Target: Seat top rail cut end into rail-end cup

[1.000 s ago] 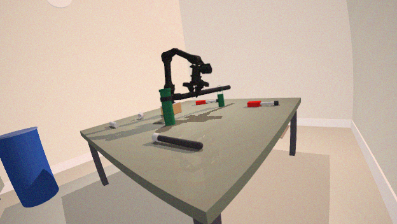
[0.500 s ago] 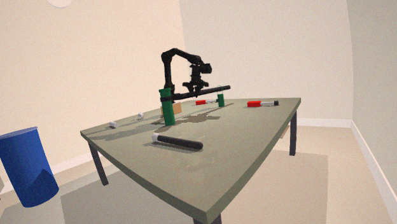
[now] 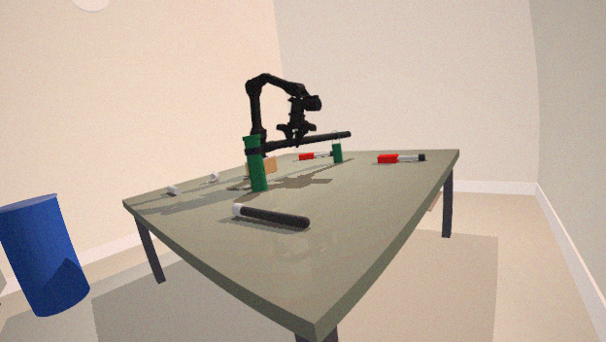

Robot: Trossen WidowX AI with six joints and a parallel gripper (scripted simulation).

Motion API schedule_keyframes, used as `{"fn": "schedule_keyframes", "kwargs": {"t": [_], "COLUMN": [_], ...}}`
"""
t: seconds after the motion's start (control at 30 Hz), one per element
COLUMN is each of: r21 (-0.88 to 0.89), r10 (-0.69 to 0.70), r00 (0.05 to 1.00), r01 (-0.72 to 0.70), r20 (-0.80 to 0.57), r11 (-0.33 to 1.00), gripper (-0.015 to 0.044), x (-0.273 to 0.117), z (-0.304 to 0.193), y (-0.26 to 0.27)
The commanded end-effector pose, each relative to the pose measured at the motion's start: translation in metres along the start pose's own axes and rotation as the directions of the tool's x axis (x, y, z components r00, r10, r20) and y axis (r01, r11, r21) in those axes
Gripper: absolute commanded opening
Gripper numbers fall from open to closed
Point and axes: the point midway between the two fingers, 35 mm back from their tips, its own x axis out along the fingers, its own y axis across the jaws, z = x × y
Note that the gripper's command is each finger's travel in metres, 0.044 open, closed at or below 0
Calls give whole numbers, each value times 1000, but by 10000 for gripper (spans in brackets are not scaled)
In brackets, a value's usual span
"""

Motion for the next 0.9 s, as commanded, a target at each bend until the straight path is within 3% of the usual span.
{"fn": "schedule_keyframes", "kwargs": {"t": [0.0,0.87], "r21": [2,2], "r10": [-21,-21], "r00": [1000,1000], "r01": [21,21], "r20": [-12,-13], "r11": [1000,1000], "gripper": [0,0], "x": [-5,-1], "z": [-6,-17], "y": [-3,-5]}}
